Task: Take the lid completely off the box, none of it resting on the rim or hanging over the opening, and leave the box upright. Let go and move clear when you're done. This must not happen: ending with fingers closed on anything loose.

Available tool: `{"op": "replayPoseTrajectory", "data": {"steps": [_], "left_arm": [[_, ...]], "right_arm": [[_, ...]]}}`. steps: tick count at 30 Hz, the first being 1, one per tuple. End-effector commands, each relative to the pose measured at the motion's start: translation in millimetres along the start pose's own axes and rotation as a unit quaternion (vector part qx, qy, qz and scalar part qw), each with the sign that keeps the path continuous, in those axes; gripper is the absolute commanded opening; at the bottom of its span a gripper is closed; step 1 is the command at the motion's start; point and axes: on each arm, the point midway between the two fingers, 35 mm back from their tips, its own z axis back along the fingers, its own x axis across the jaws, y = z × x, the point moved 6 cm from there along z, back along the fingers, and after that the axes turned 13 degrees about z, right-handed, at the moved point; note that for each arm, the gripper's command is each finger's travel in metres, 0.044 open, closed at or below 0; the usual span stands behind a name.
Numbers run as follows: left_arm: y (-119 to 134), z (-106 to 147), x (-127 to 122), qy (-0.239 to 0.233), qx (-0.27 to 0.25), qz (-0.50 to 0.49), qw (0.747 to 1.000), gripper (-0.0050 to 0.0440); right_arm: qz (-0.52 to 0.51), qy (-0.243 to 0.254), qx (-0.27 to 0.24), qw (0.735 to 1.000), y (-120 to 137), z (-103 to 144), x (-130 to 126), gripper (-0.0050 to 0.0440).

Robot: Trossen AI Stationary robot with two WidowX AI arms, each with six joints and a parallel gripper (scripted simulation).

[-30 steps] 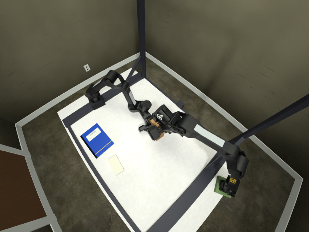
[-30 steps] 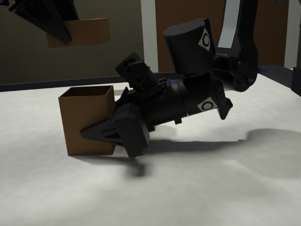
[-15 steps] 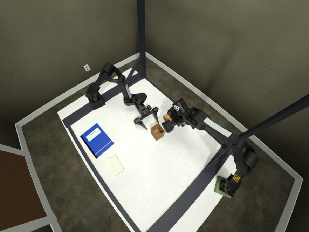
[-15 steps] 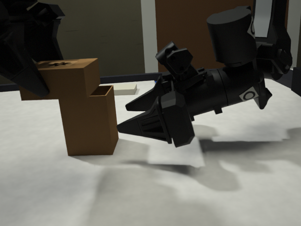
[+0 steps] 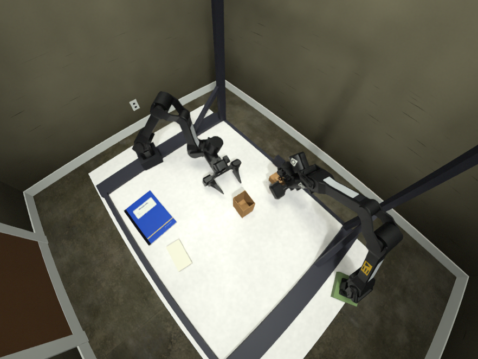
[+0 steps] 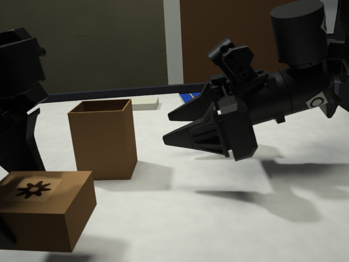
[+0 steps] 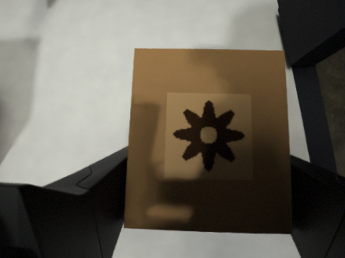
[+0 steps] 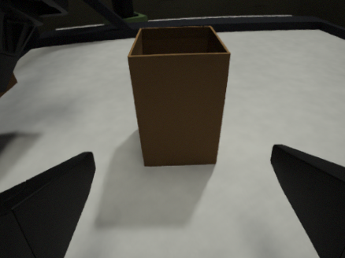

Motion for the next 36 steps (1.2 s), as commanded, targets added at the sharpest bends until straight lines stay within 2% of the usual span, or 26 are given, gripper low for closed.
{"op": "replayPoseTrajectory", "data": {"steps": [1,18,36], "left_arm": [[-2.3,-2.0,2.7,-0.005,-0.011,0.01,1.0,-0.005],[11.4,-26.9,5.7,-0.005,-0.01,0.008,1.0,-0.005],[18.9,-40.9,7.5,-0.005,-0.01,0.008,1.0,-0.005]], "right_arm": [[-0.008,0.001,-0.008,1.0,-7.4,0.4,-0.1,0.044],[-0.008,0.001,-0.008,1.0,-7.4,0.4,-0.1,0.044],[-0.008,0.001,-0.008,1.0,-7.4,0.4,-0.1,0.044]]}}
